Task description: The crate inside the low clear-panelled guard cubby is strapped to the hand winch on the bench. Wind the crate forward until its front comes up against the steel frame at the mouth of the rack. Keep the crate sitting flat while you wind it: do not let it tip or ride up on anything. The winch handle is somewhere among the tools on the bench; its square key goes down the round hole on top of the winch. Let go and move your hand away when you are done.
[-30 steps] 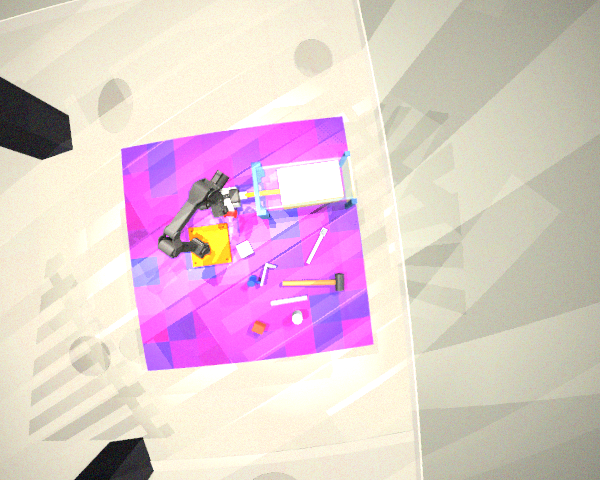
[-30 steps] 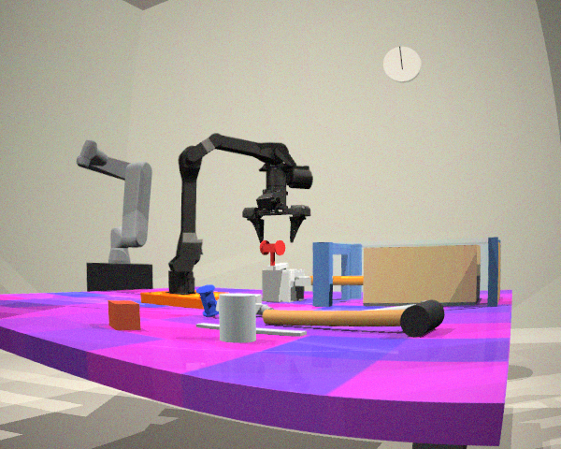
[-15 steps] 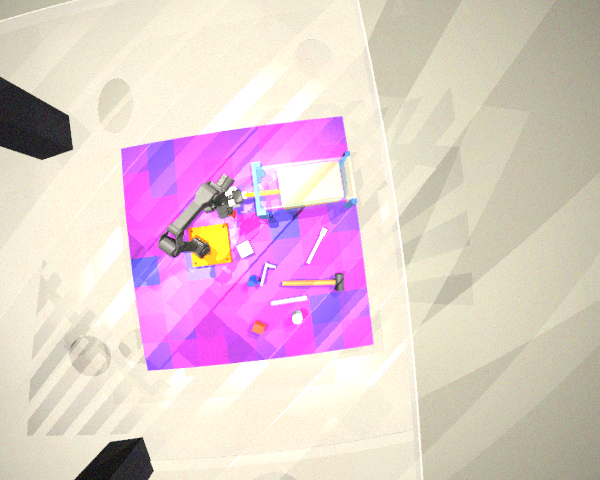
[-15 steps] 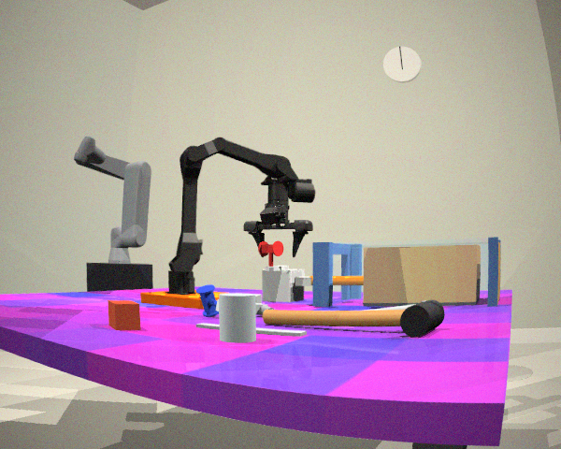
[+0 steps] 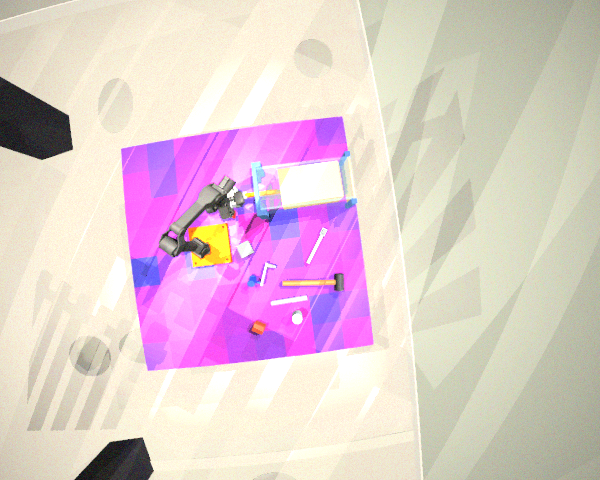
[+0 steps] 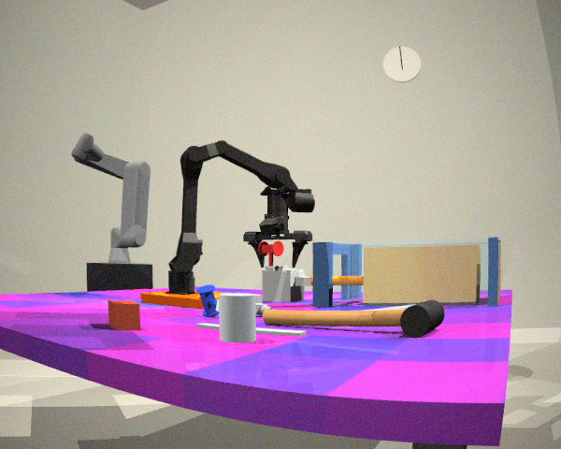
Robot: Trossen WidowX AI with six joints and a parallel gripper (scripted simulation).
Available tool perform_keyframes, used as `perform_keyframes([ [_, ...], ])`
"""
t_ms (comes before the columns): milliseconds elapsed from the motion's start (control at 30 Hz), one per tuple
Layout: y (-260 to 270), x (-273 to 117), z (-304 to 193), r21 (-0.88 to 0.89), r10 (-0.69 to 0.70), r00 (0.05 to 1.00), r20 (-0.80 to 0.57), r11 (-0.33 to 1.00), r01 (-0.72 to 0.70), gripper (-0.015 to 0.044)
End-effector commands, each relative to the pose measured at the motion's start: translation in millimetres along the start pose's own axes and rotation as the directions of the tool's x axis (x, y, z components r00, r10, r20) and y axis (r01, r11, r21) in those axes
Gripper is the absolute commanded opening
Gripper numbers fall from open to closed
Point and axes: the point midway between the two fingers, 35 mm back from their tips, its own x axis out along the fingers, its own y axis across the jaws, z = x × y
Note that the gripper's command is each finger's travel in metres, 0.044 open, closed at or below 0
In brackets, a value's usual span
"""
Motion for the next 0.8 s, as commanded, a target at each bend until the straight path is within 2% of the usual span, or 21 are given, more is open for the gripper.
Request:
perform_keyframes([
  [0,-0.3,4.9,-0.3,0.006,-0.002,1.000,-0.002,1.000,0.002,0.0440],
  [200,-0.4,13.8,-0.3,0.006,-0.002,1.000,-0.002,1.000,0.002,0.0440],
  [500,0.3,9.0,-0.5,0.000,0.001,1.000,-0.001,1.000,-0.001,0.0204],
  [767,0.3,9.0,-0.5,0.000,0.001,1.000,-0.001,1.000,-0.001,0.0150],
])
